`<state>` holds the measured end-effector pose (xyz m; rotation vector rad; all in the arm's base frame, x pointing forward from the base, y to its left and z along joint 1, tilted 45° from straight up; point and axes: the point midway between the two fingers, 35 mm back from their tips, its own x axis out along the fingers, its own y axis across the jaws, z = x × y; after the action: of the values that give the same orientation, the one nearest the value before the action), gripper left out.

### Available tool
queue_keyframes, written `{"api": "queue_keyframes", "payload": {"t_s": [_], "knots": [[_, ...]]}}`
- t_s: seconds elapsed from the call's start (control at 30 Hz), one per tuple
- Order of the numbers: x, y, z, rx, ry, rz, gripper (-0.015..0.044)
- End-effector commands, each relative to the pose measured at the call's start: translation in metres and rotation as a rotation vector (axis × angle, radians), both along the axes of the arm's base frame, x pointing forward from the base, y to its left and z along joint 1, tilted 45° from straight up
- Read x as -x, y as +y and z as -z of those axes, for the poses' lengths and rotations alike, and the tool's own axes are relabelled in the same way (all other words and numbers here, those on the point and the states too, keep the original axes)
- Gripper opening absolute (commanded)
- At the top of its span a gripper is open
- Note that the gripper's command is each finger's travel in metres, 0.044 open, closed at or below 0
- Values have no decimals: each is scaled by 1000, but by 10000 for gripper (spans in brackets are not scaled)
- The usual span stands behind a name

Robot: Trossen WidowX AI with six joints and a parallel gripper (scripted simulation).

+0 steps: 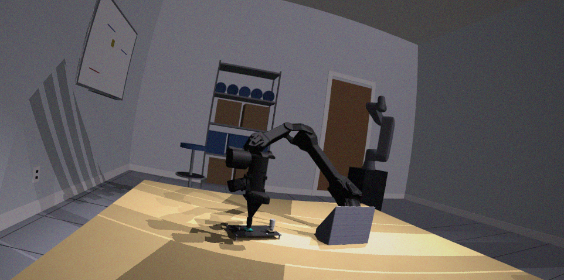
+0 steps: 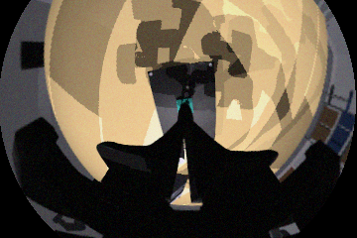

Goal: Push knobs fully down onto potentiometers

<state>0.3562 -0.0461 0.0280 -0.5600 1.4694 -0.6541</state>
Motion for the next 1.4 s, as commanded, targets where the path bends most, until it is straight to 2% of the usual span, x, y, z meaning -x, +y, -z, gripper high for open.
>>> {"api": "queue_keyframes", "payload": {"t_s": [0.0,0.63,0.93,1.17,1.2,1.37], "knots": [[-1,-9,6,6,3,28,0],[-2,12,-15,6,3,28,0],[0,10,-12,8,7,25,236],[80,40,-18,-4,9,23,420],[93,42,-18,-4,10,24,440],[151,45,-17,3,12,27,440]]}}
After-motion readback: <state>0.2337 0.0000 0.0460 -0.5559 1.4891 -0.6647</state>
